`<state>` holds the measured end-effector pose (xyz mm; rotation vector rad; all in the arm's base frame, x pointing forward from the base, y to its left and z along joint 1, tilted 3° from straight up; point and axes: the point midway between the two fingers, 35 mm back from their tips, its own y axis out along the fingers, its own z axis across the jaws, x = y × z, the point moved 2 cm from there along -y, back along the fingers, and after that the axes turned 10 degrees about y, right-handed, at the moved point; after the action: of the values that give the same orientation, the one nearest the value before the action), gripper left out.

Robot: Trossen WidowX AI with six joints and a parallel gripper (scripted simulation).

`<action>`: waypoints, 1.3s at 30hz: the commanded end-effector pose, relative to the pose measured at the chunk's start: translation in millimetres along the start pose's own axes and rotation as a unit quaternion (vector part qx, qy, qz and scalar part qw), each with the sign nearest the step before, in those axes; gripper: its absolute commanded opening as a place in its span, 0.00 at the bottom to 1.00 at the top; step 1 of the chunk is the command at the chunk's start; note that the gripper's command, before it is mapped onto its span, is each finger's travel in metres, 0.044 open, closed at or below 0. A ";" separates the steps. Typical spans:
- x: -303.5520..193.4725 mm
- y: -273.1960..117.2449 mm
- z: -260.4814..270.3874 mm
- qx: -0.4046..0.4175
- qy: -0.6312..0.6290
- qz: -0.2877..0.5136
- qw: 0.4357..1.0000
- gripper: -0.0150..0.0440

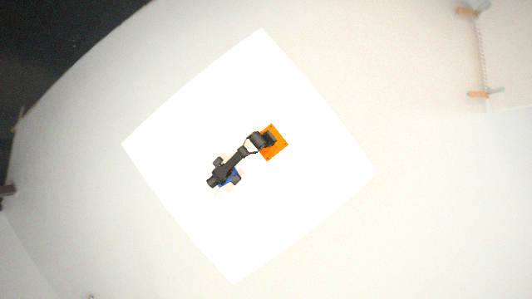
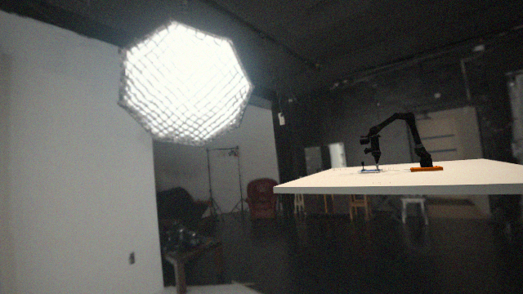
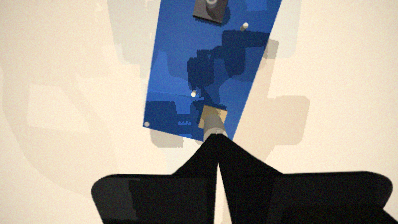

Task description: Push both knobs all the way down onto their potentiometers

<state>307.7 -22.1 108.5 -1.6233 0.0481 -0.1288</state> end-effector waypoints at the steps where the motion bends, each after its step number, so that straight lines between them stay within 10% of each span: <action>1: 2.4 2.6 0.5 0.000 -0.001 0.007 1.000 0.25; 16: 2.3 -20.4 0.5 0.000 -0.001 0.007 1.000 0.25; 24: 2.2 -14.0 0.3 0.000 -0.002 0.008 1.000 0.61; 32: 15.6 -37.8 3.4 -0.023 -0.064 -0.048 0.997 0.25; 39: 23.8 -42.4 4.5 -0.026 -0.181 -0.041 0.982 0.25</action>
<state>325.5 -17.7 148.8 -1.6726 -0.2099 0.0047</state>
